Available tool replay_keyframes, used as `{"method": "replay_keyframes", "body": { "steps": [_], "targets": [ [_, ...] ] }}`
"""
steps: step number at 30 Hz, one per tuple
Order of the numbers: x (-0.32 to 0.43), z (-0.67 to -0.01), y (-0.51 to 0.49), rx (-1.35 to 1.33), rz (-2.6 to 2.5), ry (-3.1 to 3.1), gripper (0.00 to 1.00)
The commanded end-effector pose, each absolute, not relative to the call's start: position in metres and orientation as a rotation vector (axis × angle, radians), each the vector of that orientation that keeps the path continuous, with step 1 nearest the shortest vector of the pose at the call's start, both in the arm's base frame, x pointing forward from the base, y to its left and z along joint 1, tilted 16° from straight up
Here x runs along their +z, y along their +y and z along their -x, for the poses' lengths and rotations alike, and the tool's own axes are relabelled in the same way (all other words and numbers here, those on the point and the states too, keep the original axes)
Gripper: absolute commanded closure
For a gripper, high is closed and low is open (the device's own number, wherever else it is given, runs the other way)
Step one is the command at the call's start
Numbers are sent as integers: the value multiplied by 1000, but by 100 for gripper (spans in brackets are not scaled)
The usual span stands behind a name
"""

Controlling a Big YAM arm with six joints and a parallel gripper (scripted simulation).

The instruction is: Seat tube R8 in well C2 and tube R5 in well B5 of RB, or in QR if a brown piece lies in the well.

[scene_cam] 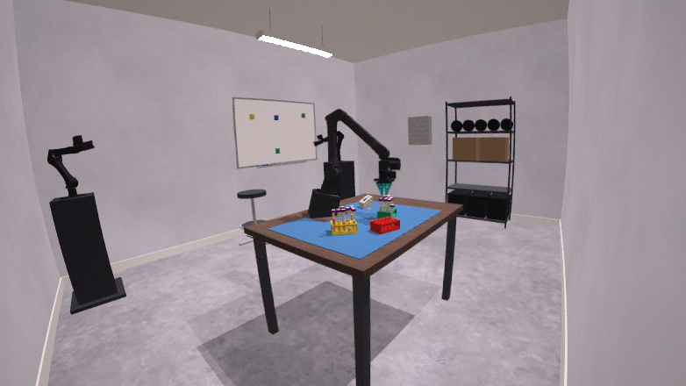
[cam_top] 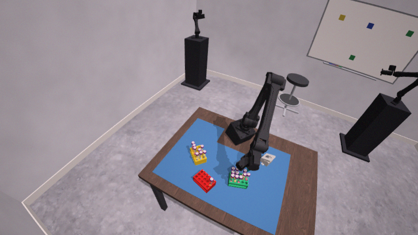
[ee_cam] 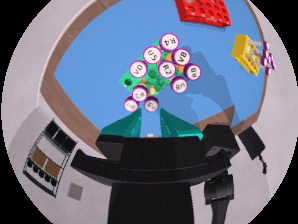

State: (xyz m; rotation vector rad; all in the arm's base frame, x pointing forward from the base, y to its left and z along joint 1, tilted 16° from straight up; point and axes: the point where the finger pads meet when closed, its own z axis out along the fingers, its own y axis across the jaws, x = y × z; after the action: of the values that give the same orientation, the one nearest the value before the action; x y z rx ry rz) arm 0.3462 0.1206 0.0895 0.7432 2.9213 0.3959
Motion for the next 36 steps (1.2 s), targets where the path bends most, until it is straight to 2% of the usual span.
{"method": "replay_keyframes", "body": {
  "steps": [1, 36],
  "targets": [
    [90, -353, 121, 398, -763, 2903, 70],
    [78, -354, 126, 399, -755, 2904, 70]
  ]
}}
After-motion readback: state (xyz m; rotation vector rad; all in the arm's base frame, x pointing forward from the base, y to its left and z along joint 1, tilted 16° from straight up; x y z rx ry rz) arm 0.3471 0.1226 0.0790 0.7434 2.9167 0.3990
